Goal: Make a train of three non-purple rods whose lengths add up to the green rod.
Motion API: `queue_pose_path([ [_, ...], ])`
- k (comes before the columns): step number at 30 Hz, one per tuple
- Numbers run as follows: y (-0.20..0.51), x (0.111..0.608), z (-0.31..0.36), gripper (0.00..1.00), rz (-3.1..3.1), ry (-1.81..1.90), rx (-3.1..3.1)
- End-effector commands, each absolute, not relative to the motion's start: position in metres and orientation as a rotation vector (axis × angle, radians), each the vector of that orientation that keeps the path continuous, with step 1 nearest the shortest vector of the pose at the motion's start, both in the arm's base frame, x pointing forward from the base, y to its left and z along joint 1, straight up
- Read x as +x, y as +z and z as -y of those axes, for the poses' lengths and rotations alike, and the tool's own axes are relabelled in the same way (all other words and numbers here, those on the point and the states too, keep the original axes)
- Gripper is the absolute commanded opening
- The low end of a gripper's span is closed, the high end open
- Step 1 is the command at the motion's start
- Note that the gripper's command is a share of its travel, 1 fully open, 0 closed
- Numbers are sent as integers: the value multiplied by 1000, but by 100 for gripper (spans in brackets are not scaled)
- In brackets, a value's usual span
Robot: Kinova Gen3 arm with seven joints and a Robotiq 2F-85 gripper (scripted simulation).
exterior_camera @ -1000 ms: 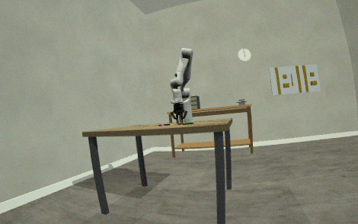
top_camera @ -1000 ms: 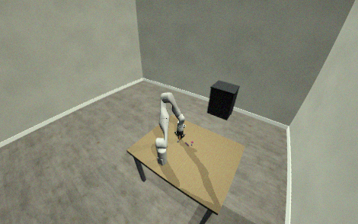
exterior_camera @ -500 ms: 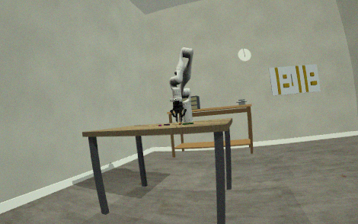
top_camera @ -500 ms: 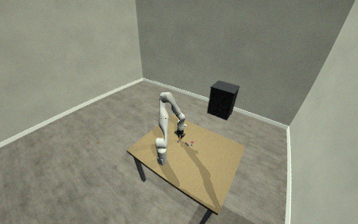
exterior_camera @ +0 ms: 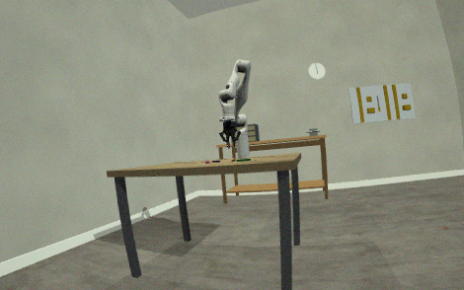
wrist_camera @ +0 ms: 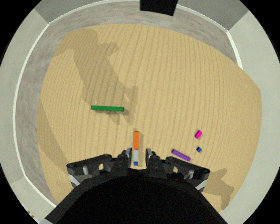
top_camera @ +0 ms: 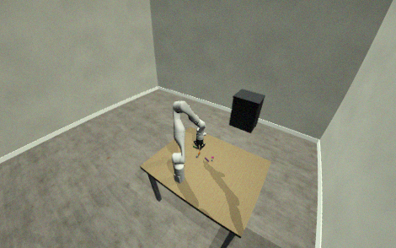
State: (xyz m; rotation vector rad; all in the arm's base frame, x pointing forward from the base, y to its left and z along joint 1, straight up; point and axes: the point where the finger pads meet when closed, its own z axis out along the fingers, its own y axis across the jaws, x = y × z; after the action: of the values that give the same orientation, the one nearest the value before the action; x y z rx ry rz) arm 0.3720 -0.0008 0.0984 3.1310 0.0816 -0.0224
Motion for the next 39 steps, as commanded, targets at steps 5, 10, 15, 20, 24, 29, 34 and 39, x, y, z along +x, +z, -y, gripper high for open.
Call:
queue_pose_path([
  [5, 112, 377, -6, 24, -101, 10, 3139],
  [10, 112, 377, -6, 100, -101, 10, 3139],
  [15, 112, 377, -6, 100, -101, 10, 3139],
  [20, 112, 377, -6, 100, -101, 10, 3139],
  [24, 112, 377, -6, 100, -101, 10, 3139],
  [29, 112, 377, -6, 100, -101, 10, 3139],
  [34, 120, 377, -6, 100, -101, 10, 3139],
  [39, 136, 377, -6, 100, -101, 10, 3139],
])
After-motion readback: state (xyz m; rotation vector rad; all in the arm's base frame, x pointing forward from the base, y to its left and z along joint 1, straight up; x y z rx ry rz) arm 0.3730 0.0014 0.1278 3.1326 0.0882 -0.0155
